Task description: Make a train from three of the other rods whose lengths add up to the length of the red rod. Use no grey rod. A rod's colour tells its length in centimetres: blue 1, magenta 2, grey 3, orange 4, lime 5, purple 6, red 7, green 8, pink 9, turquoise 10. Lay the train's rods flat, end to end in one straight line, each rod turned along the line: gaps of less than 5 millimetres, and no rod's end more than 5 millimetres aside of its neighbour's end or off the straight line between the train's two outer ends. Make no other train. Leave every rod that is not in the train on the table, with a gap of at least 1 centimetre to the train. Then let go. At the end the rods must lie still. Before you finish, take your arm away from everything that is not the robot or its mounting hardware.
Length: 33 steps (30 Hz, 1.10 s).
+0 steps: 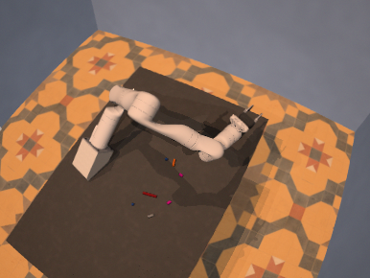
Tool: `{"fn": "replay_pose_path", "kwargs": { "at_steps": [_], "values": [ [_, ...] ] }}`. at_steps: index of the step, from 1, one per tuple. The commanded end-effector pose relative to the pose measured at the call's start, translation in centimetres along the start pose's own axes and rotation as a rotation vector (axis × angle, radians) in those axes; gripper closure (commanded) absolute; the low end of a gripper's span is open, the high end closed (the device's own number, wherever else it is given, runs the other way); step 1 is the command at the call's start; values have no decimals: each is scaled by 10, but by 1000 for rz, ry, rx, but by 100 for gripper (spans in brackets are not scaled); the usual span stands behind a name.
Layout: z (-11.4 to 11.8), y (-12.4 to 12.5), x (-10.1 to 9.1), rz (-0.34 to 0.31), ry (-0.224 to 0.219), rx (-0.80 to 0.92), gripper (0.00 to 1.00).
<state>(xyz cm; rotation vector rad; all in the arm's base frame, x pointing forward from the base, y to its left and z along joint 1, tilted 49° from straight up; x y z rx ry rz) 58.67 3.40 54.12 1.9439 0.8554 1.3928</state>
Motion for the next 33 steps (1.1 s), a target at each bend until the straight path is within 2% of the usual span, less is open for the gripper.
{"fn": "replay_pose_path", "kwargs": {
  "at_steps": [1, 23, 33],
  "values": [
    [0, 1, 0, 1, 0, -2, 0],
    [0, 1, -1, 1, -2, 0, 0],
    [0, -2, -4, 3, -17, 18, 0]
  ]
}}
Point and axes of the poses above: the point where the finger pads meet when closed, its own x axis out along the fingers, its own z axis across the jaws, y = z × x, the point moved 1 cm from there along -x, back along the fingers, and after that the axes turned 9 degrees about x, right-handed, at the moved point
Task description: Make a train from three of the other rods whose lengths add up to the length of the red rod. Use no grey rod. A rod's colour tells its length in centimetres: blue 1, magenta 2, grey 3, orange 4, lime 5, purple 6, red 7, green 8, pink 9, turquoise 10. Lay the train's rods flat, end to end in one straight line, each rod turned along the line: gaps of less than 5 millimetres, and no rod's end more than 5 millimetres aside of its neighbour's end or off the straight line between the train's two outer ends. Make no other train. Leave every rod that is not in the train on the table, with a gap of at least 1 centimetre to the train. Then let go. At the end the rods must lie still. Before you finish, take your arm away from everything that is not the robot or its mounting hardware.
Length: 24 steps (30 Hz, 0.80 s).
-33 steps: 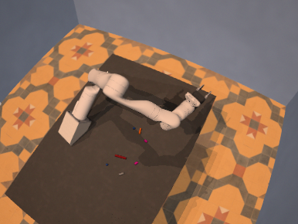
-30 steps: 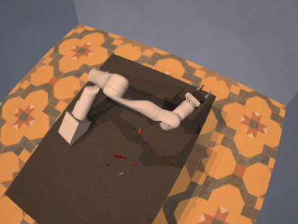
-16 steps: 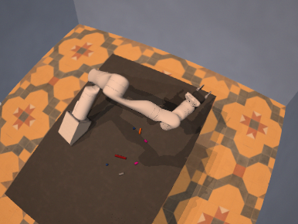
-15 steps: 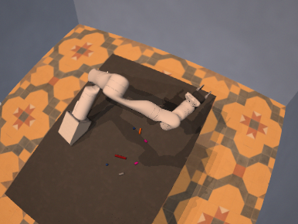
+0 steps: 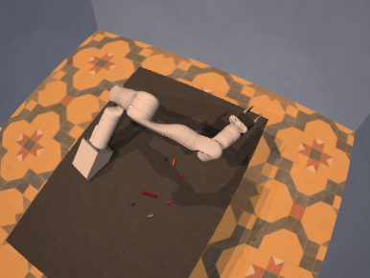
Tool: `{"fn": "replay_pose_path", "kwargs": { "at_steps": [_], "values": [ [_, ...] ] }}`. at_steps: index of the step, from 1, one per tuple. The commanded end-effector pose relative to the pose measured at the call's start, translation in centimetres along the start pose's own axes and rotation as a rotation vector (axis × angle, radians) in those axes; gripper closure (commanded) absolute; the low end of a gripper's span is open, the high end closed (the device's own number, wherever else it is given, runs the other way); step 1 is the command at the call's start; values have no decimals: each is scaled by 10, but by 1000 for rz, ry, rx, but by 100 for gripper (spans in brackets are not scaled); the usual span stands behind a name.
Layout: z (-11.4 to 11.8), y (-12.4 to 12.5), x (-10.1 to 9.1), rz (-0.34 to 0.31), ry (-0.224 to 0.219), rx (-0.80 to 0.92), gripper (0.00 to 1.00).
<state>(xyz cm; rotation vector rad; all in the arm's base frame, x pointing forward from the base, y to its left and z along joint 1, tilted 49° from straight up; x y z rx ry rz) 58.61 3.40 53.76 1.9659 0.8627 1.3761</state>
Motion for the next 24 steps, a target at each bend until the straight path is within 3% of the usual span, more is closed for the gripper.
{"fn": "replay_pose_path", "kwargs": {
  "at_steps": [1, 18, 24],
  "values": [
    [-1, 1, -2, 1, -3, 0, 0],
    [-2, -19, -26, 12, -99, 121, 0],
    [-4, -38, -46, 18, -175, 219, 0]
  ]
}}
Point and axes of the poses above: the point where the finger pads meet when closed, its own x axis out along the fingers, its own z axis across the jaws, y = z × x, the point moved 1 cm from there along -x, back along the fingers, and after that the axes turned 9 degrees about x, right-handed, at the moved point
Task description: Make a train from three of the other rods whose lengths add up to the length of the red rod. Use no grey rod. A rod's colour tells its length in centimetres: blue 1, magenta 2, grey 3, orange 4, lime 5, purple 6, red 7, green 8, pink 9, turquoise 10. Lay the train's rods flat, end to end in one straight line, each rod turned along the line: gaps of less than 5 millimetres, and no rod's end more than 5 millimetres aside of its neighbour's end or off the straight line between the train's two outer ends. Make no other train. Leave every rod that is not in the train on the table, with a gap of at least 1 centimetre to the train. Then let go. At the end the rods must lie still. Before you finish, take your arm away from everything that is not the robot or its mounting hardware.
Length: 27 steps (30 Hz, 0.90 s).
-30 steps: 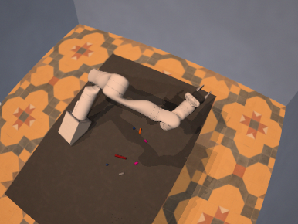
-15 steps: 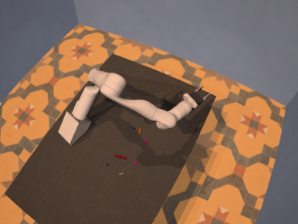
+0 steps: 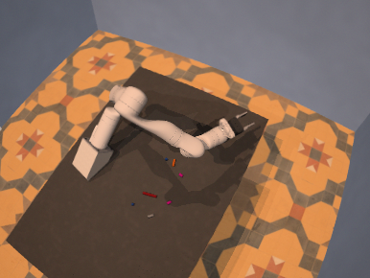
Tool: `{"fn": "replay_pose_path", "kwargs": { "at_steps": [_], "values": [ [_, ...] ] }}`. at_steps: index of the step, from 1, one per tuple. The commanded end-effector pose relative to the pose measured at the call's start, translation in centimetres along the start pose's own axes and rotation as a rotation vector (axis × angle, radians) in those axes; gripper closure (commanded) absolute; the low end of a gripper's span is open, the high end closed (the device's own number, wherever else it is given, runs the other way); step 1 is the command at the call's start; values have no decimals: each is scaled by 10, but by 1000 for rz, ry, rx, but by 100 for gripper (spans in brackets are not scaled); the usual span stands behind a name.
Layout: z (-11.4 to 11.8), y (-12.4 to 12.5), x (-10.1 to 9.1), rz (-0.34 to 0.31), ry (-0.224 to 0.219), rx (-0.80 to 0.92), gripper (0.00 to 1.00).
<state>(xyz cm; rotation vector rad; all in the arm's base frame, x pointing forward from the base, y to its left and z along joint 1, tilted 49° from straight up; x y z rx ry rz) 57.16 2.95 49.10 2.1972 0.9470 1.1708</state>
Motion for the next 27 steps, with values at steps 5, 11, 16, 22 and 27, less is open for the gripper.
{"fn": "replay_pose_path", "kwargs": {
  "at_steps": [5, 11, 16, 22, 27],
  "values": [
    [4, -21, -35, 16, -116, 135, 0],
    [9, -40, -59, 29, -213, 256, 0],
    [19, -70, -96, 50, -366, 448, 0],
    [31, -112, -147, 81, -580, 715, 0],
    [37, -131, -169, 94, -674, 831, 0]
  ]
}}
Point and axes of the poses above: the point where the finger pads meet when closed, its own x axis out along the fingers, its own z axis across the jaws, y = z × x, the point moved 1 cm from there along -x, back along the fingers, and after that the axes turned 9 degrees about x, right-handed, at the moved point
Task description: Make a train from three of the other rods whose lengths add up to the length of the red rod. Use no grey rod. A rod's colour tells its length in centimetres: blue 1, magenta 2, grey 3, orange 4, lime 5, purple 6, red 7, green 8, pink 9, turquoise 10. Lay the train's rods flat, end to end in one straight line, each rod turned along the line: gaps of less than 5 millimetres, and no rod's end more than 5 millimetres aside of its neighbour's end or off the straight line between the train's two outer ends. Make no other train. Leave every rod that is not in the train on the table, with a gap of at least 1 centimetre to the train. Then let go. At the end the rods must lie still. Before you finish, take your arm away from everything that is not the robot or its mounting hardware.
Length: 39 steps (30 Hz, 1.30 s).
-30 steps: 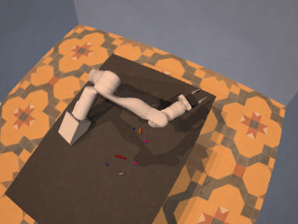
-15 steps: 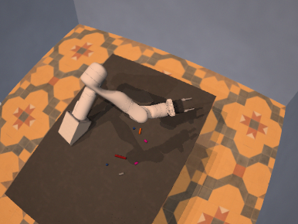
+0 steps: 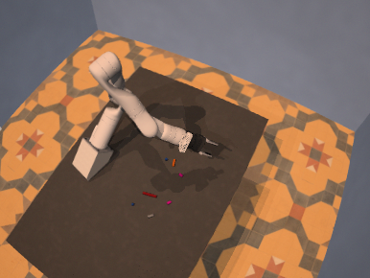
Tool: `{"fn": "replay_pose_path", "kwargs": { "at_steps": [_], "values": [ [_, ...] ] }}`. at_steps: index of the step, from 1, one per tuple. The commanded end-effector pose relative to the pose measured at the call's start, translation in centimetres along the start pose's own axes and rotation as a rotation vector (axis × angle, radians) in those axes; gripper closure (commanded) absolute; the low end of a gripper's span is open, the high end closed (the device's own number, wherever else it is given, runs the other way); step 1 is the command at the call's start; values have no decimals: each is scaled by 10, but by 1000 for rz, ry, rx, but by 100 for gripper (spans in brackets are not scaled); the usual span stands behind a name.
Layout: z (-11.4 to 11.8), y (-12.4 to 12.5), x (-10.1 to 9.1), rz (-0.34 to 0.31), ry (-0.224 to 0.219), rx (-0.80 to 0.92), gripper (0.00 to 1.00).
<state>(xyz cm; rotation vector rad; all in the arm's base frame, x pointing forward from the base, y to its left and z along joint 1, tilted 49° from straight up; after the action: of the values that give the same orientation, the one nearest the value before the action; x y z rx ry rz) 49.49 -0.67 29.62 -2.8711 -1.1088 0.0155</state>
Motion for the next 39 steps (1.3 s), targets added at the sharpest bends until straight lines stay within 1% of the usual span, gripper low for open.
{"fn": "replay_pose_path", "kwargs": {
  "at_steps": [1, 7, 16, 18, 33, 35, 39],
  "values": [
    [0, 4, -10, 14, -28, -10, 0],
    [26, 3, -19, 20, -118, 101, 0],
    [60, 3, -34, 34, -237, 252, 0],
    [60, 3, -34, 34, -237, 252, 0],
    [124, 2, -62, 64, -455, 528, 0],
    [124, 2, -62, 64, -455, 528, 0],
    [141, 2, -69, 73, -513, 603, 0]
  ]
}}
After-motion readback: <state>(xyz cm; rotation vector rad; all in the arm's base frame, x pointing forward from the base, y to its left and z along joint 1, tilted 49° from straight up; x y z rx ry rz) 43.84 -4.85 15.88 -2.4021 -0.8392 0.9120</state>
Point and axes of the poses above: the point where the finger pads meet when closed, its own x axis out along the fingers, its own z axis across the jaws, y = z × x, the point moved 1 cm from there along -x, back along the fingers, and after that the axes turned 9 degrees about x, right-handed, at the moved point
